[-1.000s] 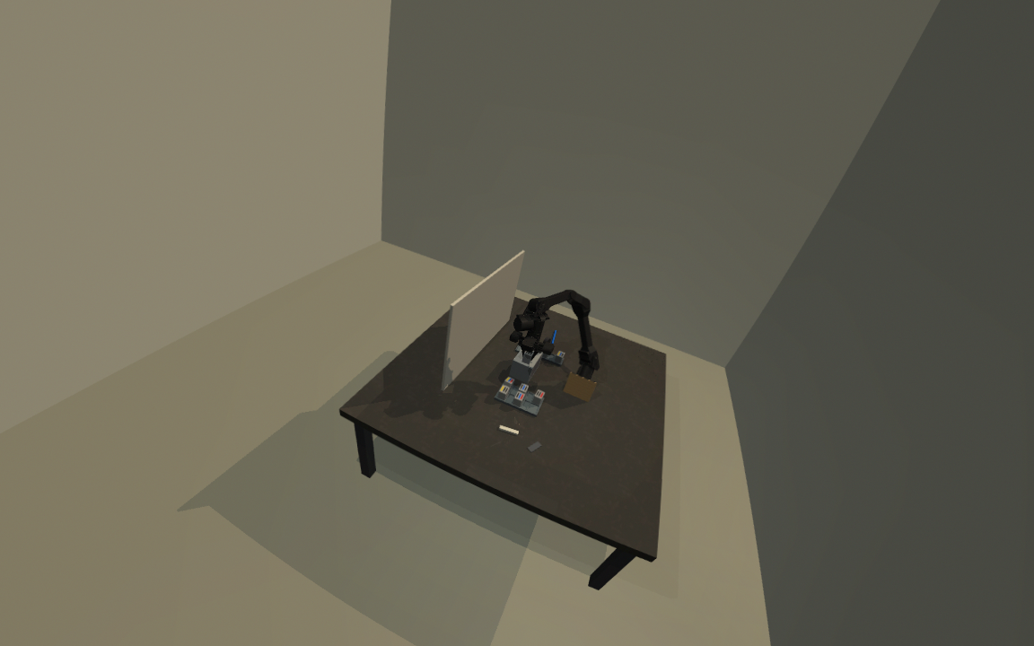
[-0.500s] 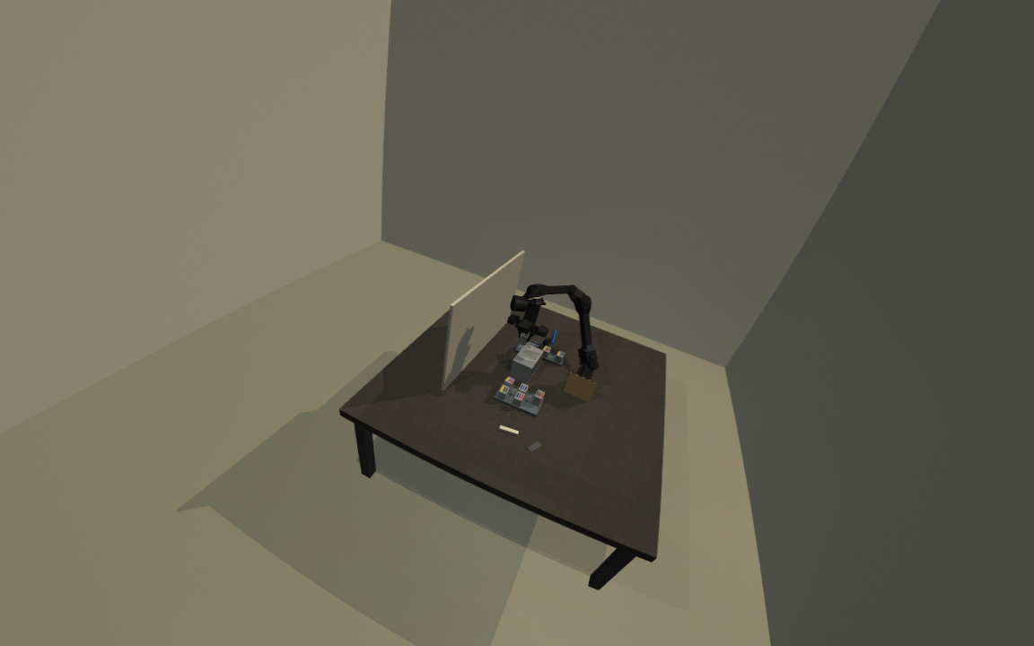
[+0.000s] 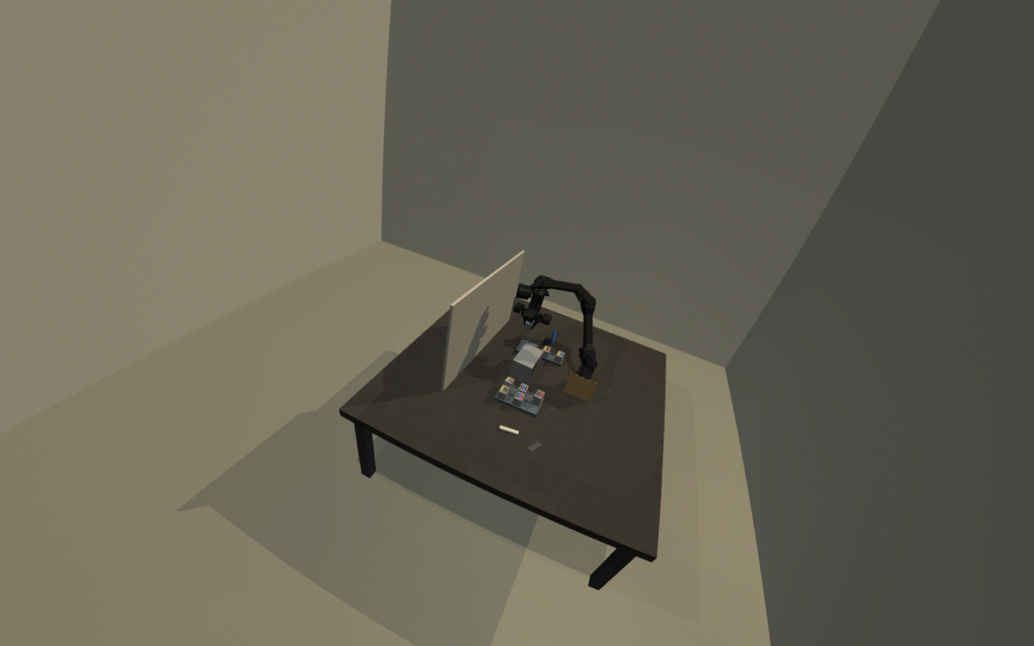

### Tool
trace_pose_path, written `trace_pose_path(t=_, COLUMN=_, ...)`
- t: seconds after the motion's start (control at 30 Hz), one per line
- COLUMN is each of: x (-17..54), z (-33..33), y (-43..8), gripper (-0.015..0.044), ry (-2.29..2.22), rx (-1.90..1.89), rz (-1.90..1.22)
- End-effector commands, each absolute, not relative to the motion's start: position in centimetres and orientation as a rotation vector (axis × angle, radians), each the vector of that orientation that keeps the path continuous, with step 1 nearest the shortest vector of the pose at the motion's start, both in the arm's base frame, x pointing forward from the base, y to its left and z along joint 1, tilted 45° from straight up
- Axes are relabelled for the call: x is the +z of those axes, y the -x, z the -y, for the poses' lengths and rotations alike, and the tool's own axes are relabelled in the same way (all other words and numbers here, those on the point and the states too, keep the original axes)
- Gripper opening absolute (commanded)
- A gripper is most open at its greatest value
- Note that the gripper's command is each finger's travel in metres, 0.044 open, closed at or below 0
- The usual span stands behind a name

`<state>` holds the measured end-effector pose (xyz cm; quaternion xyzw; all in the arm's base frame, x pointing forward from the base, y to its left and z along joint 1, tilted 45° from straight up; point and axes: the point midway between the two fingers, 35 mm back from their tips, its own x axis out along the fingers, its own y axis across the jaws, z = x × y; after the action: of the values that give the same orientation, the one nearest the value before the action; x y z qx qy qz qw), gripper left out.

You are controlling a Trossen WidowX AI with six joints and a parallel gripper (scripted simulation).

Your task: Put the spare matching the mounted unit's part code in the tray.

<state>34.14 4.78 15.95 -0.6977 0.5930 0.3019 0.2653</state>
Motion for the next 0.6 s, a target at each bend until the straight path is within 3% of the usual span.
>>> trace_pose_path(t=0.0, x=18.0, z=-2.6, y=-34.2, gripper=0.0, ry=1.912, rx=0.8, rz=-1.615)
trace_pose_path(t=0.17, x=20.4, z=0.5, y=-33.9, gripper=0.0, ry=1.935, rx=0.787, rz=-1.654)
trace_pose_path(t=0.57, x=20.0, z=0.9, y=-34.1, gripper=0.0, ry=1.933, rx=0.789, rz=-1.654)
